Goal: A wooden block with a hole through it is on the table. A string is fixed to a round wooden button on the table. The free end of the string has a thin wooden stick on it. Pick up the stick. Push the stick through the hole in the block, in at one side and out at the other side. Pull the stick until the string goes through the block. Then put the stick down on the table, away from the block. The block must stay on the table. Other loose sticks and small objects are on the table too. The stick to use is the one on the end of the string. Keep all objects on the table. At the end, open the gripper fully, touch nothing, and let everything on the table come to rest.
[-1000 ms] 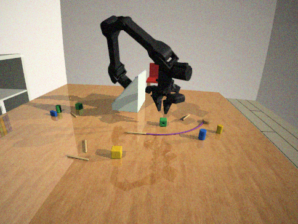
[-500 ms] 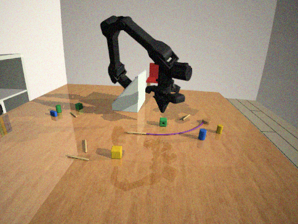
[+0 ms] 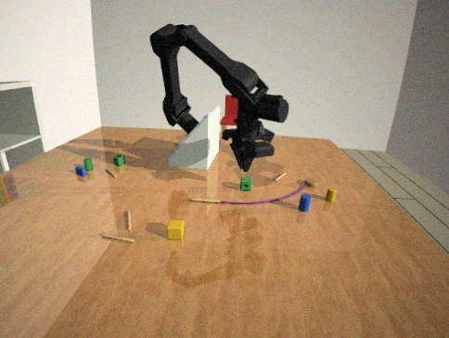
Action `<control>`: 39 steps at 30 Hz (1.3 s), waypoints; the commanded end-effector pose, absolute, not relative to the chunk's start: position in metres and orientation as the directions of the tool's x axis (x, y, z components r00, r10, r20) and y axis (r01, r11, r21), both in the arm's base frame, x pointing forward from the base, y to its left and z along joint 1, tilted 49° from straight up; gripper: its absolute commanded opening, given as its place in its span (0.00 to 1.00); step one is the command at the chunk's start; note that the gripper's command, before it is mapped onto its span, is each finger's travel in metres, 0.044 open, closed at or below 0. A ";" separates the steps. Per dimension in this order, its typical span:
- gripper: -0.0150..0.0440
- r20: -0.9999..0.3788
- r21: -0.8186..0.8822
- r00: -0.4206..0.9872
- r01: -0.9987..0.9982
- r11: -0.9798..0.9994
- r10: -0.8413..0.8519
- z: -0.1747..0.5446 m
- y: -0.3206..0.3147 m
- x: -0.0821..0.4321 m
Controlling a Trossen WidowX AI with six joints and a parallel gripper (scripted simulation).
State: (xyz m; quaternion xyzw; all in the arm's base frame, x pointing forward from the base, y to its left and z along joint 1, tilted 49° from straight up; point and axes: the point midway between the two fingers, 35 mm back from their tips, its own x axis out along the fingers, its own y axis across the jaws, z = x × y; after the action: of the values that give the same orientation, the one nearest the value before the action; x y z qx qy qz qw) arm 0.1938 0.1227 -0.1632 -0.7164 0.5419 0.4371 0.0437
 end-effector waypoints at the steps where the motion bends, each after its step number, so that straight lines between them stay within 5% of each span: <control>1: 0.57 -0.677 0.150 0.036 -0.971 -0.185 -0.735 -0.159 0.122 0.207; 6: 0.79 -0.680 -0.240 0.034 -0.954 0.178 -0.732 -0.152 0.119 0.222; 11: 1.00 -0.681 -0.561 0.034 -0.666 0.492 -0.731 -0.146 0.114 0.237; 16: 1.00 -0.681 -0.690 0.034 -0.366 0.625 -0.732 -0.140 0.110 0.248; 27: 1.00 -0.679 -0.700 0.034 0.272 0.660 -0.734 -0.132 0.101 0.266; 39: 1.00 -0.674 -0.391 0.033 0.832 0.394 -0.738 -0.122 0.091 0.284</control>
State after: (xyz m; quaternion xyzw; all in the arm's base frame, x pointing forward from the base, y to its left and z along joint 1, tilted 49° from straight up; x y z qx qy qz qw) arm 0.2492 0.0970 -0.1388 -0.2535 0.6298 -0.3189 0.6614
